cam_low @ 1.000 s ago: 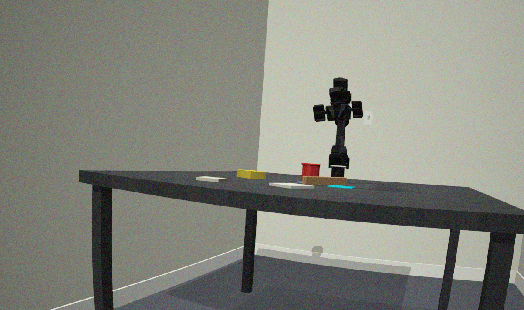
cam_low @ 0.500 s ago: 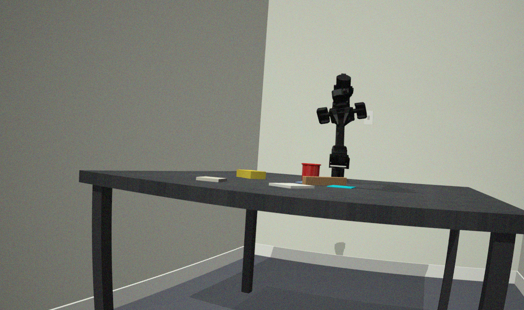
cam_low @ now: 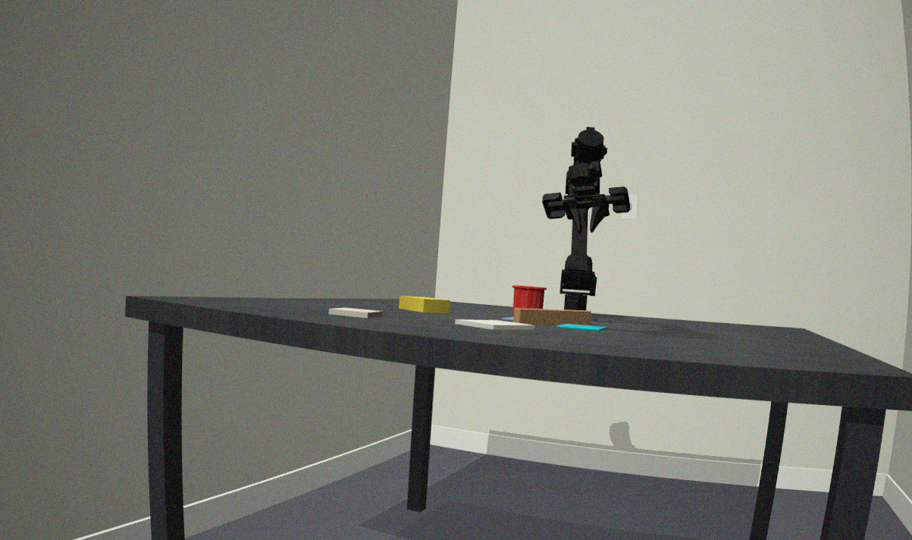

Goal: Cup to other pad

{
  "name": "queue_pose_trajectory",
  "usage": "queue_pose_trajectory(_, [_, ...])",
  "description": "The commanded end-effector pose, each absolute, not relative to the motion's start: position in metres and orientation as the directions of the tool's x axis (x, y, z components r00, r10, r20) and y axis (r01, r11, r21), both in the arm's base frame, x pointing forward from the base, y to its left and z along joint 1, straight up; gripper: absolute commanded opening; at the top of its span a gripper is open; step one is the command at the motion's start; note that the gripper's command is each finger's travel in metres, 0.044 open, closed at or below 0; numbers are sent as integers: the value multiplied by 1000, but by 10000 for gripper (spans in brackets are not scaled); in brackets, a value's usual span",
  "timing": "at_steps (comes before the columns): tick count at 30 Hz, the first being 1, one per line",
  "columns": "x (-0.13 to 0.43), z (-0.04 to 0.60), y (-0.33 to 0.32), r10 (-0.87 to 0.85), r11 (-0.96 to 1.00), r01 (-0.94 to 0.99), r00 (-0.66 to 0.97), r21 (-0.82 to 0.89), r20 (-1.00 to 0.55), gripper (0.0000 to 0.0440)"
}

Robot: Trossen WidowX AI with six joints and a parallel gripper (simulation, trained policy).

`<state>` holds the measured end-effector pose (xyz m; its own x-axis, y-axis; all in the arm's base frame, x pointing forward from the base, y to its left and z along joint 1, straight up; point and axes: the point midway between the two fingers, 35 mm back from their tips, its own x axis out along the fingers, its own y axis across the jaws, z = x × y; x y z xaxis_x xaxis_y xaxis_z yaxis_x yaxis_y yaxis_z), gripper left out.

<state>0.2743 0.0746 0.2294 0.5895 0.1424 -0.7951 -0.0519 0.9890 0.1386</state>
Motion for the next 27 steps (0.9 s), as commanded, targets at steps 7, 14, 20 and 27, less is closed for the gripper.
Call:
queue_pose_trajectory(7, [268, 219, 73, 99, 995, -50, 458, 86, -884, 120])
queue_pose_trajectory(14, [266, 213, 68, 67, 997, -62, 373, 47, -926, 117])
queue_pose_trajectory(20, [265, 207, 63, 36, 997, -81, 300, 13, -953, 107])
queue_pose_trajectory(27, [265, 197, 54, 0, 994, -107, 216, -24, -976, 100])
